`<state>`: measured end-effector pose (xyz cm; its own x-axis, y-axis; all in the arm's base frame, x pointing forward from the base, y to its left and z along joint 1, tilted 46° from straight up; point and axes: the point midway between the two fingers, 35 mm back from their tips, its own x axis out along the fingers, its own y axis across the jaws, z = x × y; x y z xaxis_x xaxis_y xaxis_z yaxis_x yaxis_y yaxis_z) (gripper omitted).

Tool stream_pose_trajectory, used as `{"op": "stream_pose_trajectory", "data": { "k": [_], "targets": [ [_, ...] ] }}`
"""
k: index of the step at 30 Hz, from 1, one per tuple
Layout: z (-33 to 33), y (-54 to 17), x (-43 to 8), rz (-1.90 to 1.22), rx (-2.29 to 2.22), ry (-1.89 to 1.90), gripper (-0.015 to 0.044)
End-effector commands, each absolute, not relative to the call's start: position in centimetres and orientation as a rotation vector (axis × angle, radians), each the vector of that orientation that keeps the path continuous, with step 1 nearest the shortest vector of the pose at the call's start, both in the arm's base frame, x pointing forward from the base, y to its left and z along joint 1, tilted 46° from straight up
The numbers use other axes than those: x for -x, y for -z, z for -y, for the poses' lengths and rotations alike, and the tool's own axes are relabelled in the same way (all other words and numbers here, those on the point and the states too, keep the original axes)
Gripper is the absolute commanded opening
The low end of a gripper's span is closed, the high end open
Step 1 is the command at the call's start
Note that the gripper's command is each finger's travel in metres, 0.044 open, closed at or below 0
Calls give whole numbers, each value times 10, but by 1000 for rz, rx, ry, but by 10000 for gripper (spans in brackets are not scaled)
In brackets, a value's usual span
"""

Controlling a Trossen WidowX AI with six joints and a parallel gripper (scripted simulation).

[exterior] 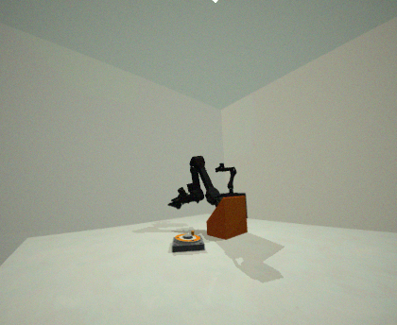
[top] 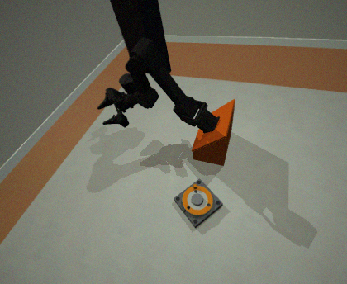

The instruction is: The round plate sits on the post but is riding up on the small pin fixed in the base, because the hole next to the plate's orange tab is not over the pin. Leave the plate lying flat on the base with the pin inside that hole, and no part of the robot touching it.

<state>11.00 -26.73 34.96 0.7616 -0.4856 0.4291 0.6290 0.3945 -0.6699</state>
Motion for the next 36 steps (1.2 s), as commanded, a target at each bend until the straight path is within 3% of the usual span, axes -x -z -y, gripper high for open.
{"op": "stream_pose_trajectory", "data": {
  "k": [1, 15, 24, 36],
  "targets": [
    [268, -349, -112, 177, 916, 708, 374],
    [265, -294, -259, 160, 228, 468, 6],
    [203, -227, -344, -72, -153, 342, 0],
    [93, -130, -383, -482, -326, 210, 0]
  ]
}}
